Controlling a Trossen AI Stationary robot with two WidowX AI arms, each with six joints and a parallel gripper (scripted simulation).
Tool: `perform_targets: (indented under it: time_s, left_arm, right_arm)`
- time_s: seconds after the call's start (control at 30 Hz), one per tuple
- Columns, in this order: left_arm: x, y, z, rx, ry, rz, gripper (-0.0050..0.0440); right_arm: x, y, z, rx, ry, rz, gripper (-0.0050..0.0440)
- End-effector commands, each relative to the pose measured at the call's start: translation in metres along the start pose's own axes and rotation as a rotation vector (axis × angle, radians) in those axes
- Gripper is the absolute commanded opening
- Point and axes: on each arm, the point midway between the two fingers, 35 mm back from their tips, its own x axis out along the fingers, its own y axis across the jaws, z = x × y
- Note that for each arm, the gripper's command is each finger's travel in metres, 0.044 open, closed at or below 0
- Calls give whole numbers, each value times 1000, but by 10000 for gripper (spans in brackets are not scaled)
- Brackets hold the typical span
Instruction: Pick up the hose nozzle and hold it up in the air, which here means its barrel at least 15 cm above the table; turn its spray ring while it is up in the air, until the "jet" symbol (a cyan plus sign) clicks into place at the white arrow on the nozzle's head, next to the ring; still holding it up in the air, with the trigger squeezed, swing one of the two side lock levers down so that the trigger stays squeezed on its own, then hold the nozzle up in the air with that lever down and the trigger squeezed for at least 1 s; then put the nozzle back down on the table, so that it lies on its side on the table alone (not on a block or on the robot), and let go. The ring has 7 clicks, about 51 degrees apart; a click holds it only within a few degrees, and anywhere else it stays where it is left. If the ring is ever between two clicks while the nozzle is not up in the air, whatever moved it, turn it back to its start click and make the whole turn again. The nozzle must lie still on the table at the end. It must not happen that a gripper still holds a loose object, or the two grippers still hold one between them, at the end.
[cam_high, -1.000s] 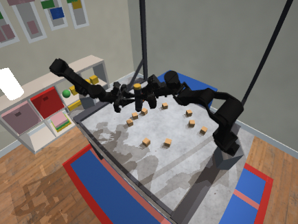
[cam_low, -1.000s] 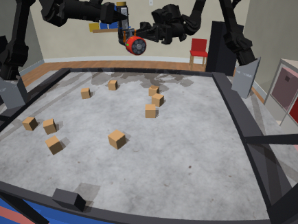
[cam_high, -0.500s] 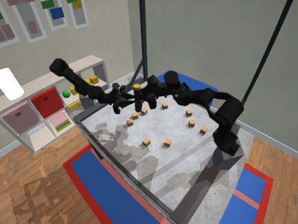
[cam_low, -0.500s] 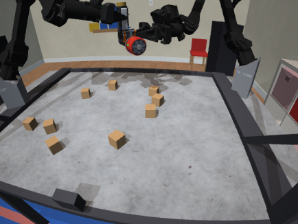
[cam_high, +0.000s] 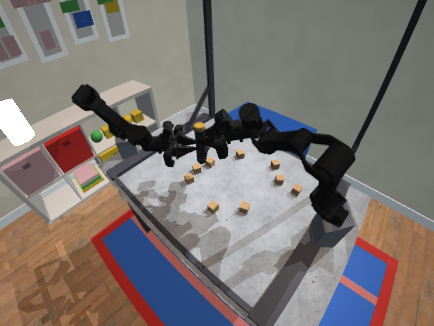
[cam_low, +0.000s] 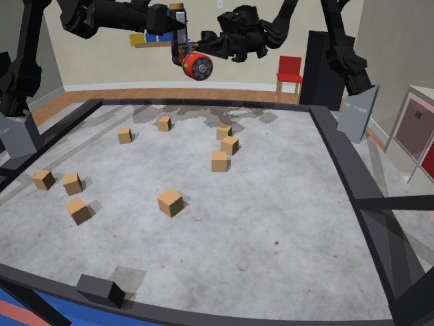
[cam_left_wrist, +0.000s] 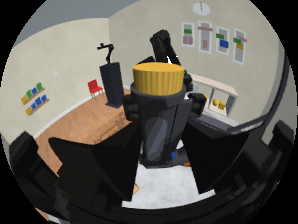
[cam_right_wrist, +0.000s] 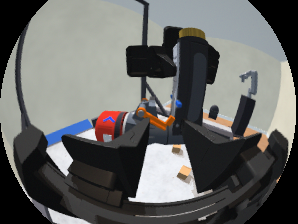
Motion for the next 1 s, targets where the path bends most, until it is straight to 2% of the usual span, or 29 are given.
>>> perform_targets:
  time_s: [0.0,0.97]
  left_arm:
    - [-1,-1,11,-31,-27,-18,169]
    - [-1,-1,11,-30,-27,-19,169]
  right_arm:
    - [0,-17,14,-22,-25,-41,171]
    - [-1,-23,29,-24,-31,-41,171]
